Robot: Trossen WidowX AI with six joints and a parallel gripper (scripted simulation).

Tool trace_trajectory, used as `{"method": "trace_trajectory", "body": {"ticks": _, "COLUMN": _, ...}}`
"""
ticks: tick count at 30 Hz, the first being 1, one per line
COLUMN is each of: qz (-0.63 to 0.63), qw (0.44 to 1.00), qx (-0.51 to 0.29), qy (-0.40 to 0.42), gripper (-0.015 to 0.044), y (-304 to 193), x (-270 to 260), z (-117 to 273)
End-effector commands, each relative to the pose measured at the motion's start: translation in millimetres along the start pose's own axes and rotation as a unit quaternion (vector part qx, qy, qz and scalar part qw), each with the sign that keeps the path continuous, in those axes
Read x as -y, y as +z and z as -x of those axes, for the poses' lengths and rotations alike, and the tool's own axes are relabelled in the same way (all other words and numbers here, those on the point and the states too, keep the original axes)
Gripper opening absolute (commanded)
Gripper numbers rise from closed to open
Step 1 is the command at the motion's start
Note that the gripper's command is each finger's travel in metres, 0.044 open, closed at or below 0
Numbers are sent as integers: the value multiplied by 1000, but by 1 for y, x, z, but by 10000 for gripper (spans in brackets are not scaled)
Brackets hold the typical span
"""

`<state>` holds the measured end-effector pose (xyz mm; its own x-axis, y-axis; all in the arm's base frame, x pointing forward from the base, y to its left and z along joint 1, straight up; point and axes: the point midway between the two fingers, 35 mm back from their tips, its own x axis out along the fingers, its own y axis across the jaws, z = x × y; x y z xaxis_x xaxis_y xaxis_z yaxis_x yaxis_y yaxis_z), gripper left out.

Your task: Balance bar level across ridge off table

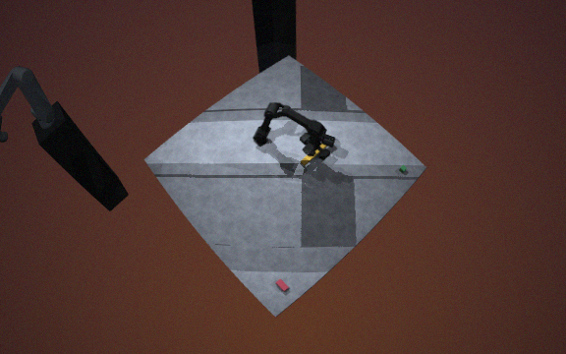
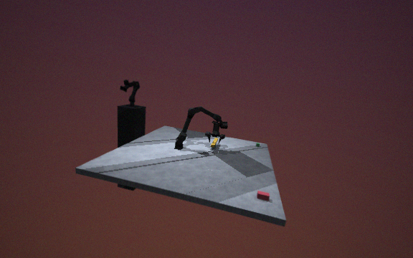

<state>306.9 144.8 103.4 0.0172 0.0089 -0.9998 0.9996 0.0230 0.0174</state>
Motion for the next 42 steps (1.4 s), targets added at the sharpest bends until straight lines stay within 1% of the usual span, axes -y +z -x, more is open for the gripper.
{"method": "trace_trajectory", "body": {"ticks": 1, "qz": 0, "qw": 1000, "qx": -1, "qy": 1, "gripper": 440, "y": -1, "x": -3, "z": 16}}
{"method": "trace_trajectory", "body": {"ticks": 7, "qz": 0, "qw": 1000, "qx": 0, "qy": 1, "gripper": 440, "y": -1, "x": -2, "z": 84}}
{"method": "trace_trajectory", "body": {"ticks": 9, "qz": 0, "qw": 1000, "qx": 0, "qy": 1, "gripper": 440, "y": 0, "x": 0, "z": 98}}
{"method": "trace_trajectory", "body": {"ticks": 42, "qz": 0, "qw": 1000, "qx": 0, "qy": 1, "gripper": 440, "y": 0, "x": 0, "z": 100}}
